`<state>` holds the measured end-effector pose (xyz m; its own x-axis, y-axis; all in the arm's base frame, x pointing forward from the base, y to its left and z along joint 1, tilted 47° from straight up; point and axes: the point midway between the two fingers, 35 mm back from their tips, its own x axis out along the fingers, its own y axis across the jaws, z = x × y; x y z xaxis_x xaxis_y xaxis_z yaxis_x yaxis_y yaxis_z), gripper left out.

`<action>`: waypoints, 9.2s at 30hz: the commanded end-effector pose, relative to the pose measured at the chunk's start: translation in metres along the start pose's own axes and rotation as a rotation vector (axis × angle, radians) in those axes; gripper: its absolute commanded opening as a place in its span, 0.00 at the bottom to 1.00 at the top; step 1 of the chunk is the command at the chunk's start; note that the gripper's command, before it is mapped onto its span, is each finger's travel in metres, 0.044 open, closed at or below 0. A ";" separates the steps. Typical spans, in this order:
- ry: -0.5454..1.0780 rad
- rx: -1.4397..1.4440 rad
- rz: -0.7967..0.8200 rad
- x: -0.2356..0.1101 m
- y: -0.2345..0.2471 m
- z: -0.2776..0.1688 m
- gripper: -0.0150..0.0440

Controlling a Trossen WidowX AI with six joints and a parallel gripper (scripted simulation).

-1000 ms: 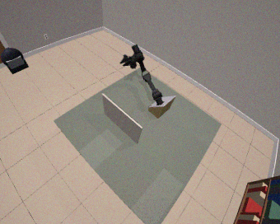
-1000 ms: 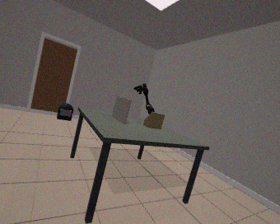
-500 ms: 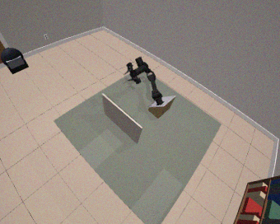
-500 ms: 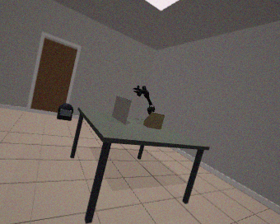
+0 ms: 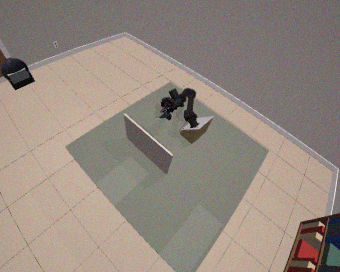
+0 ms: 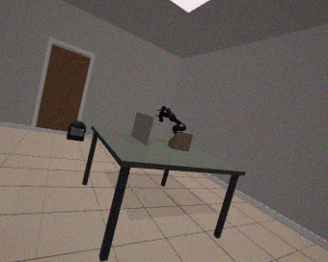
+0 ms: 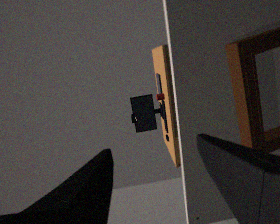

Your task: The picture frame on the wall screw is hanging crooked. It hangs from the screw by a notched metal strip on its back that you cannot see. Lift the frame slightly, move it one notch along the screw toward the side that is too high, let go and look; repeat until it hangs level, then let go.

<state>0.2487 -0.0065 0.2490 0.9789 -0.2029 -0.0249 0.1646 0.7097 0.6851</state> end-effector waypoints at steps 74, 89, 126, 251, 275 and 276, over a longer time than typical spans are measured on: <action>0.020 -0.167 0.019 0.000 -0.021 -0.020 0.69; 0.020 -0.167 0.019 0.000 -0.021 -0.020 0.69; 0.017 -0.169 0.021 -0.001 -0.081 -0.019 0.69; 0.013 -0.172 0.025 0.121 -0.138 -0.021 0.25; 0.013 -0.171 0.025 0.120 -0.131 -0.022 0.25; 0.013 -0.171 0.025 0.120 -0.131 -0.022 0.25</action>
<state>0.3470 -0.1122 0.1370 0.9823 -0.1852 -0.0275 0.1693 0.8155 0.5535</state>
